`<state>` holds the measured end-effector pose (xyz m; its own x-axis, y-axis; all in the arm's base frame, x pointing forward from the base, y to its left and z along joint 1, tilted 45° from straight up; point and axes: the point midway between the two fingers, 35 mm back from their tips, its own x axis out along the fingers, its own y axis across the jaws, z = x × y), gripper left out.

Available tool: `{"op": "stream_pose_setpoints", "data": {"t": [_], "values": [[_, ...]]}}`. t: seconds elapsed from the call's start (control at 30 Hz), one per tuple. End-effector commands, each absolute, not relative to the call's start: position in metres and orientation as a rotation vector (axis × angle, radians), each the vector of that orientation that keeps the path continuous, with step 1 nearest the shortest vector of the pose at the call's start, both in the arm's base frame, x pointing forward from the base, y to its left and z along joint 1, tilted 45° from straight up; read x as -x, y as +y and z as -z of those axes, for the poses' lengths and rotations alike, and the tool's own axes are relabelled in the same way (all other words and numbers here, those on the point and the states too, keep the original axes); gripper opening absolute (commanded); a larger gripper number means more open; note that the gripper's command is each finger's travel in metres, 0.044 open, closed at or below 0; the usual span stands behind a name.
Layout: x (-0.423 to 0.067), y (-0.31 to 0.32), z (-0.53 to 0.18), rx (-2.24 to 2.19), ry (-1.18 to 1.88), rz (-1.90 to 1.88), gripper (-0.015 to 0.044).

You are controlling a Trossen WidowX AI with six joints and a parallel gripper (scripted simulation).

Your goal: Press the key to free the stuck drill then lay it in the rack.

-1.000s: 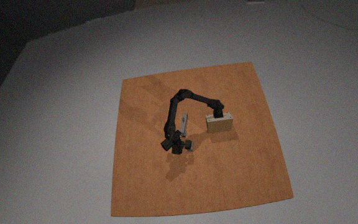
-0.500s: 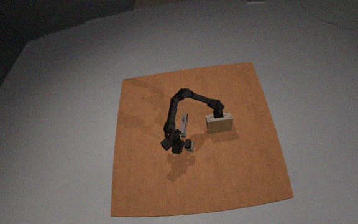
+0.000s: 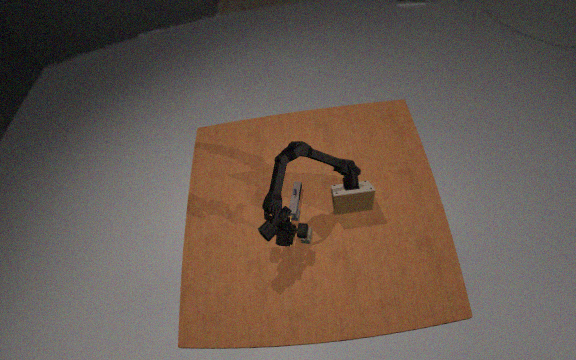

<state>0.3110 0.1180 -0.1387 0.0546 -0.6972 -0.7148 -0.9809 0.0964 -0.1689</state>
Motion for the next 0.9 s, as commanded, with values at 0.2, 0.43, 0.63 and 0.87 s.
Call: {"op": "stream_pose_setpoints", "data": {"t": [0.2, 0.43, 0.63, 0.87], "values": [[-0.311, 0.123, 0.134, 1.655, 1.703, -0.536, 0.0], [-0.311, 0.125, 0.132, 1.655, 1.703, -0.536, 0.0], [-0.307, 0.126, 0.133, 1.655, 1.703, -0.536, 0.0], [-0.296, 0.129, 0.138, 1.655, 1.703, -0.537, 0.0]]}}
